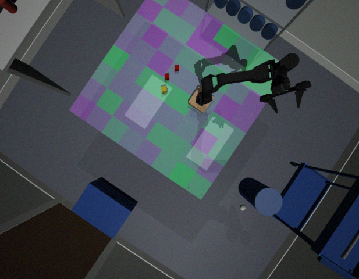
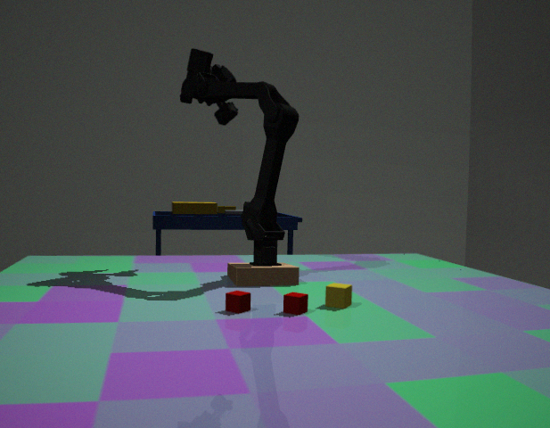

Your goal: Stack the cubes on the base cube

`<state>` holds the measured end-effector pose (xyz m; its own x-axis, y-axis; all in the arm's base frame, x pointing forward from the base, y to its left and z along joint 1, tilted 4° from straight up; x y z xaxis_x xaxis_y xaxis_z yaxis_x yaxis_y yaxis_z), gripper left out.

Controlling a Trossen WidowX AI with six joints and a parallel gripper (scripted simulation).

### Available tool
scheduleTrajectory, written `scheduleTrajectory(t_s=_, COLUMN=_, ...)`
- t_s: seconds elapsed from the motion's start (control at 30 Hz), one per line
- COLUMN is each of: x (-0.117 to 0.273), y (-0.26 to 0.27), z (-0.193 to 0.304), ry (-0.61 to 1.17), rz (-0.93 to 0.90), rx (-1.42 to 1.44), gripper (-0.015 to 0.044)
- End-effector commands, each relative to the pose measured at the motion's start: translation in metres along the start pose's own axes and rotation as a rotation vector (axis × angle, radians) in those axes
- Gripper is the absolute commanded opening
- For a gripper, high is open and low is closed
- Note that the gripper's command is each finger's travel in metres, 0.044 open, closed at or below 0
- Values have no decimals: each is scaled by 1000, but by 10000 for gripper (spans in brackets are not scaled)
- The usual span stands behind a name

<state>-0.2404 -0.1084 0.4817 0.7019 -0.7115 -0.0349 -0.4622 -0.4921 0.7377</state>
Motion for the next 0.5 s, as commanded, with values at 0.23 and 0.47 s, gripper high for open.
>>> scheduleTrajectory(t_s=0.23, x=23, y=5, z=21, ry=122, rz=-146, rx=244, gripper=265)
scheduleTrajectory(t_s=0.47, x=58, y=10, z=46, ry=240, rz=-323, rx=463, gripper=265)
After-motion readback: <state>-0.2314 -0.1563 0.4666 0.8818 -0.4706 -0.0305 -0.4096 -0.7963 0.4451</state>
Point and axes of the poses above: the point midway between the two fingers, 35 mm back from their tips, its own x axis back along the fingers, its own y axis across the jaws, z = x × y, the point moved 9 cm from there along x, back along the fingers, and after that the axes turned 11 degrees about x, right-handed, at the moved point
